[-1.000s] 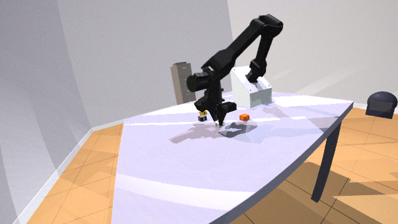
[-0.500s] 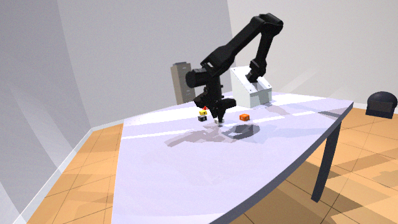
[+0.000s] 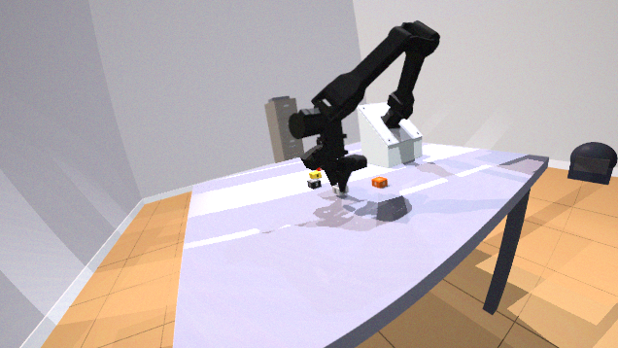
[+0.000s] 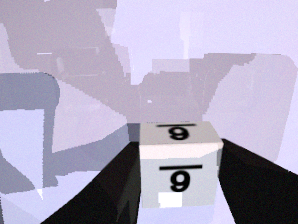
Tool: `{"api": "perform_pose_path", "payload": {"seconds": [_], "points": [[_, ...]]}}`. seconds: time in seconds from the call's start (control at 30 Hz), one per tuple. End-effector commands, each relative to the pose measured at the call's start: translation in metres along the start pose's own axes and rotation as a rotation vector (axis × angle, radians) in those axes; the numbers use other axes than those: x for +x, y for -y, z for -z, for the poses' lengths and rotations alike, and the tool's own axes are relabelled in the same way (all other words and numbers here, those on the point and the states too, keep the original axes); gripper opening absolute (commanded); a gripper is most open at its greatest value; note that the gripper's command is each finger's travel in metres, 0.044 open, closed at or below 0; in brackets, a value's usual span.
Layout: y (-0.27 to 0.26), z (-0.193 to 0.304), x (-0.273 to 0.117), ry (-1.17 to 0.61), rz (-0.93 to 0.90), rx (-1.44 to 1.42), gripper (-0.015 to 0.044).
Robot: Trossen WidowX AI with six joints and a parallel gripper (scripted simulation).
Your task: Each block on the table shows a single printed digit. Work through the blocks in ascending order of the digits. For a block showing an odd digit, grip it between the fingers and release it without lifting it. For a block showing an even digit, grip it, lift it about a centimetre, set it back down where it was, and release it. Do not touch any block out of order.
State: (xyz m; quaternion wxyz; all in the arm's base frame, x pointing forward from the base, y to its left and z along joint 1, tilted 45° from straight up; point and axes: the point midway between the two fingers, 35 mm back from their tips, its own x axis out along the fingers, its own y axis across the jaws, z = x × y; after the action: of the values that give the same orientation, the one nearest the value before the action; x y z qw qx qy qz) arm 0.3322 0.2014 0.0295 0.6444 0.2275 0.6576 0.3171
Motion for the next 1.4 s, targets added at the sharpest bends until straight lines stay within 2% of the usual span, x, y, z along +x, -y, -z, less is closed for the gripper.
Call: {"api": "perform_pose_path", "payload": {"seconds": [0.0, 0.4, 0.77, 0.87, 0.97, 1.1, 1.17, 1.3, 1.37], "points": [[0.001, 0.000, 0.007, -0.001, 0.002, 0.005, 0.0120], [0.001, 0.001, 0.009, -0.001, 0.002, 0.005, 0.0120], [0.001, 0.001, 0.009, -0.001, 0.002, 0.005, 0.0400], [0.001, 0.000, 0.006, -0.001, 0.002, 0.005, 0.0400], [0.001, 0.000, -0.024, -0.001, 0.004, 0.005, 0.0400], [0.001, 0.000, -0.027, -0.001, 0.004, 0.005, 0.0400], [0.001, -0.001, -0.040, 0.000, 0.006, 0.005, 0.0348], [0.001, 0.000, -0.104, -0.001, 0.008, 0.005, 0.0242], [0.001, 0.000, -0.108, -0.001, 0.008, 0.005, 0.0190]]}}
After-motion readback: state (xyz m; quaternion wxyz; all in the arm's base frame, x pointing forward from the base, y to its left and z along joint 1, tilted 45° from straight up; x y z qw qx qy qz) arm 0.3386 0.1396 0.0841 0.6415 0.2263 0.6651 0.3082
